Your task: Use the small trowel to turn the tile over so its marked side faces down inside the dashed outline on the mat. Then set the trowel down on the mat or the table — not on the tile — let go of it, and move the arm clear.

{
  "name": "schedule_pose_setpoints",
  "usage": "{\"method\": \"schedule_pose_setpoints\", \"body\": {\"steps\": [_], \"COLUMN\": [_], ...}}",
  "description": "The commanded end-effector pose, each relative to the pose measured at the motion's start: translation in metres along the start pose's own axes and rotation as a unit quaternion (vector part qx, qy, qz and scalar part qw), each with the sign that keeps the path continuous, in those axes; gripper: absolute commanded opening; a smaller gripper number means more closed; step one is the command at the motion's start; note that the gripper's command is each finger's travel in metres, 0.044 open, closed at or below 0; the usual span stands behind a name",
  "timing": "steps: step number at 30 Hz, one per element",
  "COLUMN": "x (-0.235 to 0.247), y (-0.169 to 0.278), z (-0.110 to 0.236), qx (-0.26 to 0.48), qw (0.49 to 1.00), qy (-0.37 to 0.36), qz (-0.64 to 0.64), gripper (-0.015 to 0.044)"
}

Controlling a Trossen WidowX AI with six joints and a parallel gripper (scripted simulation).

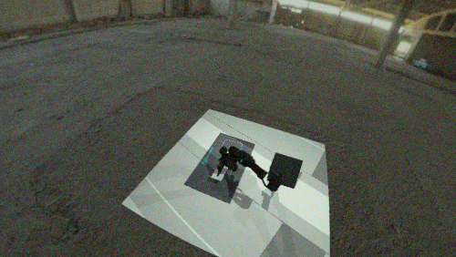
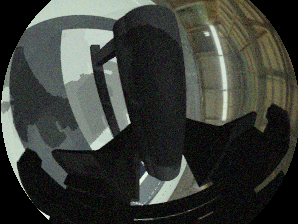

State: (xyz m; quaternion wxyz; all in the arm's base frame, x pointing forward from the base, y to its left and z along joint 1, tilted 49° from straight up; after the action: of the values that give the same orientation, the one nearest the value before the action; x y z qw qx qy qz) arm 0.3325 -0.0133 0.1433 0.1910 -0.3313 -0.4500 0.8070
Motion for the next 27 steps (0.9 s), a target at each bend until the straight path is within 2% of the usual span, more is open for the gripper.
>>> {"method": "schedule_pose_setpoints", "body": {"steps": [1,11,27], "x": [0.000,0.001,0.017], "y": [0.017,0.023,0.034], "z": [0.007,0.009,-0.009], "qx": [-0.028,-0.038,-0.038], "qw": [0.999,0.999,0.999], "qy": [0.005,0.005,0.005], "qz": [0.027,0.035,0.035], "gripper": [0.0000,0.0000,0.0000]}}
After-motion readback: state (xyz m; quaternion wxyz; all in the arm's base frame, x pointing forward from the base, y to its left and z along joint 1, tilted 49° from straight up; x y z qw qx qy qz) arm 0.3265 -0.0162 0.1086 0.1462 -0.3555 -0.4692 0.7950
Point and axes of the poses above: the point midway between the two fingers, 35 mm back from their tips, its own z axis back along the fingers, its own x axis across the jaws, y = z × x, the point moved 7 cm from there along z, back along the fingers, and after that the axes turned 5 degrees about -z, right-handed, at the moved point
